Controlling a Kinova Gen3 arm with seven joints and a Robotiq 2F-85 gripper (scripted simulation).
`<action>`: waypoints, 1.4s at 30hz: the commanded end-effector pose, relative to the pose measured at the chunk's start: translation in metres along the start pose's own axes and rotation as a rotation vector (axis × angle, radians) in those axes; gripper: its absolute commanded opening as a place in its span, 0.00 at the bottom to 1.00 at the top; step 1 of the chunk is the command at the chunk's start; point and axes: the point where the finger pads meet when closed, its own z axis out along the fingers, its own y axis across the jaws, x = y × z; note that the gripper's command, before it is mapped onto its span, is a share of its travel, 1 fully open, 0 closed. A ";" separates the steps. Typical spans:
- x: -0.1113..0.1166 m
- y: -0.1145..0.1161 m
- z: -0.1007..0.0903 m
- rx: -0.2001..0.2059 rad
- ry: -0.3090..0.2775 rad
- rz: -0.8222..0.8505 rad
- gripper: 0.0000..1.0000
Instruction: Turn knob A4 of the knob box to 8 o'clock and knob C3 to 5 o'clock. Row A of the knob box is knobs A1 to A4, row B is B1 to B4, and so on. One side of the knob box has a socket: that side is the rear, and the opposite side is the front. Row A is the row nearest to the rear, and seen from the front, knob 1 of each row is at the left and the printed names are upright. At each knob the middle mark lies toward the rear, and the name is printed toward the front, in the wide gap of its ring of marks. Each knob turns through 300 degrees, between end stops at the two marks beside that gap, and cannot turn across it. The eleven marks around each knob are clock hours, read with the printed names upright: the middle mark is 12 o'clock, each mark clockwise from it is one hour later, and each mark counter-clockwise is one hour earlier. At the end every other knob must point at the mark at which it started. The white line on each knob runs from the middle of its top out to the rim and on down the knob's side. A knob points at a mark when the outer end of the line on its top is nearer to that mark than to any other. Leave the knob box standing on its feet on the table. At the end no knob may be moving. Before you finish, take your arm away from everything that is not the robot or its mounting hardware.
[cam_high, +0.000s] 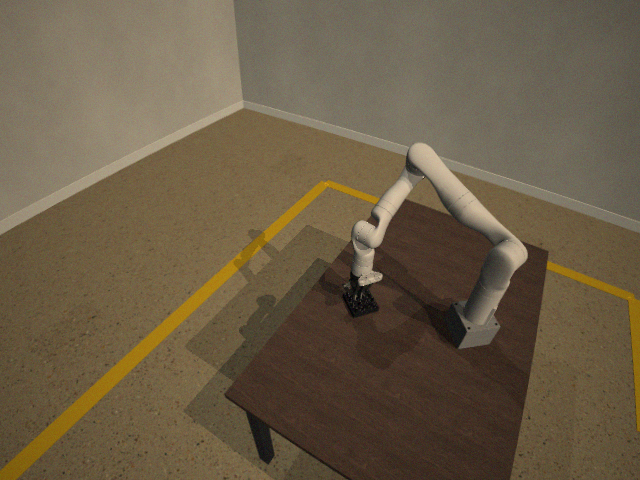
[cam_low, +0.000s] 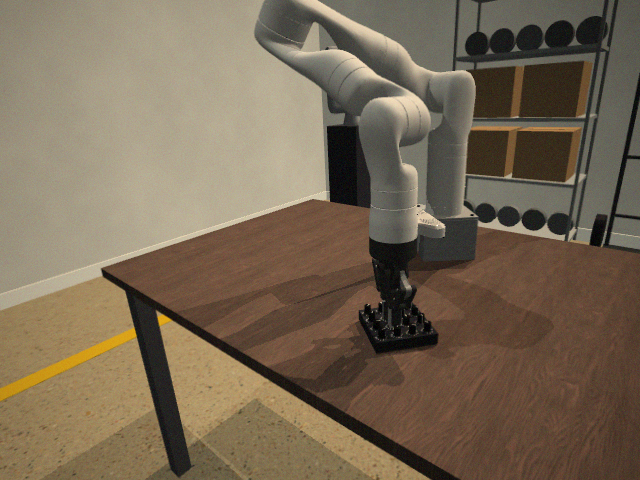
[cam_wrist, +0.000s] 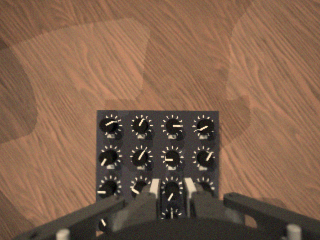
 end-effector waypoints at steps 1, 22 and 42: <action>0.000 0.000 -0.001 -0.001 -0.001 0.000 0.19; 0.000 0.000 -0.001 -0.001 -0.001 0.000 0.08; 0.000 0.000 -0.001 -0.001 -0.001 0.001 0.08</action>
